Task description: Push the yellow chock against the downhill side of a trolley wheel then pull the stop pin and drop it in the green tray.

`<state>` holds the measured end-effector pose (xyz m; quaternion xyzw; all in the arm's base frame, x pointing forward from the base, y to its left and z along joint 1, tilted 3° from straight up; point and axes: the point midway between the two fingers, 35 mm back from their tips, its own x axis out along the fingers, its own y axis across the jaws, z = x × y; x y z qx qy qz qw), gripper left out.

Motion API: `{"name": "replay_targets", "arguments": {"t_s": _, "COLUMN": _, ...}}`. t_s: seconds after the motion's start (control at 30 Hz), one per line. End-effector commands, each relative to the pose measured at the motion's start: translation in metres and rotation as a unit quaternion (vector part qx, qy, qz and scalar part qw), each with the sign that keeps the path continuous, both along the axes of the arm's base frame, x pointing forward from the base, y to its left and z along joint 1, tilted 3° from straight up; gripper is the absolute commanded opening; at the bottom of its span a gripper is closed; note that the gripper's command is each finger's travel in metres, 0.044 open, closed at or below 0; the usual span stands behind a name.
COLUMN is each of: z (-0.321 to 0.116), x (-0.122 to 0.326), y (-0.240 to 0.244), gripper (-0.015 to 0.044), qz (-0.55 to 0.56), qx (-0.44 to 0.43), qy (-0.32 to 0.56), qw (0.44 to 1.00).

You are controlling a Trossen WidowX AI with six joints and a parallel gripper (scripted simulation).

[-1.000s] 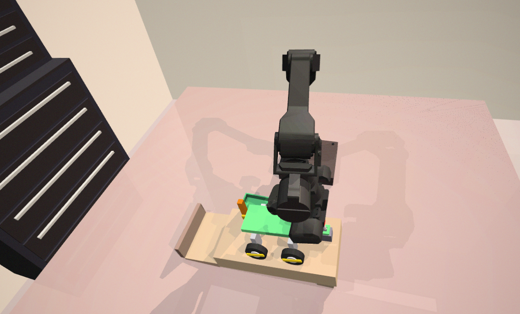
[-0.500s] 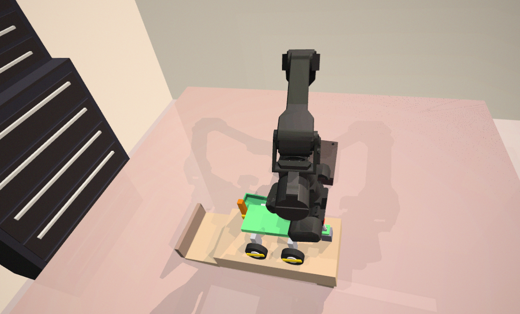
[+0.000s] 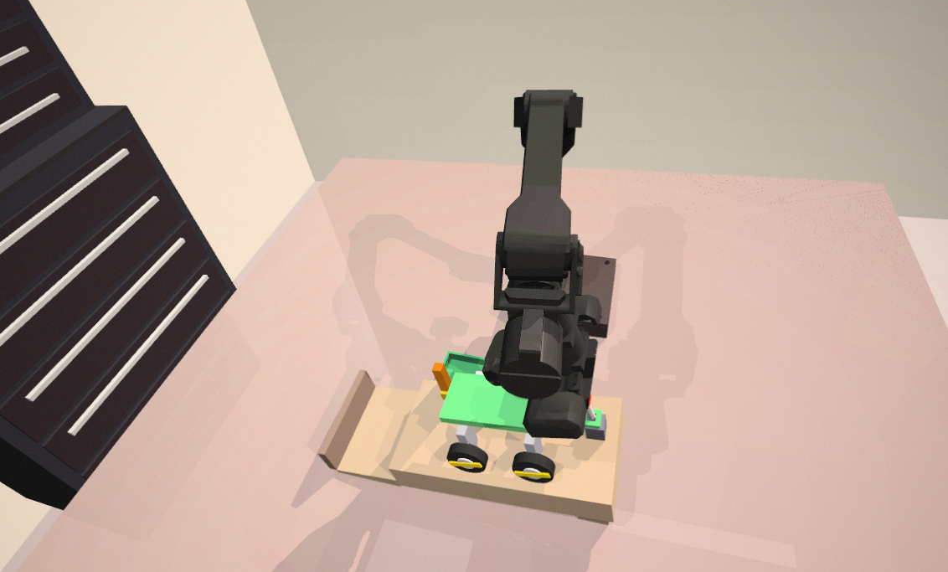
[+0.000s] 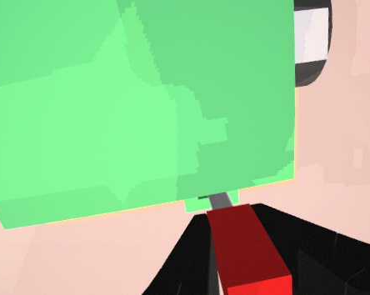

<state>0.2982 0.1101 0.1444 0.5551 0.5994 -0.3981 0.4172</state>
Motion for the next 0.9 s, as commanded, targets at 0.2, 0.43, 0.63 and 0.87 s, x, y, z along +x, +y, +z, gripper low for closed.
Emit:
{"name": "replay_targets", "arguments": {"t_s": 0.2, "z": 0.0078, "x": 0.0002, "y": -0.0008, "gripper": 0.0, "qz": 0.001, "qx": 0.002, "qy": -0.005, "qw": 1.0}}
{"name": "replay_targets", "arguments": {"t_s": 0.43, "z": 0.01, "x": 0.0003, "y": -0.0014, "gripper": 0.0, "qz": 0.001, "qx": 0.002, "qy": -0.005, "qw": 1.0}}
{"name": "replay_targets", "arguments": {"t_s": 0.63, "z": 0.0119, "x": 0.0003, "y": -0.0018, "gripper": 0.0, "qz": 0.001, "qx": 0.002, "qy": -0.005, "qw": 1.0}}
{"name": "replay_targets", "arguments": {"t_s": 0.87, "z": 0.0142, "x": 0.0003, "y": -0.0021, "gripper": 0.0, "qz": 0.001, "qx": 0.002, "qy": -0.005, "qw": 1.0}}
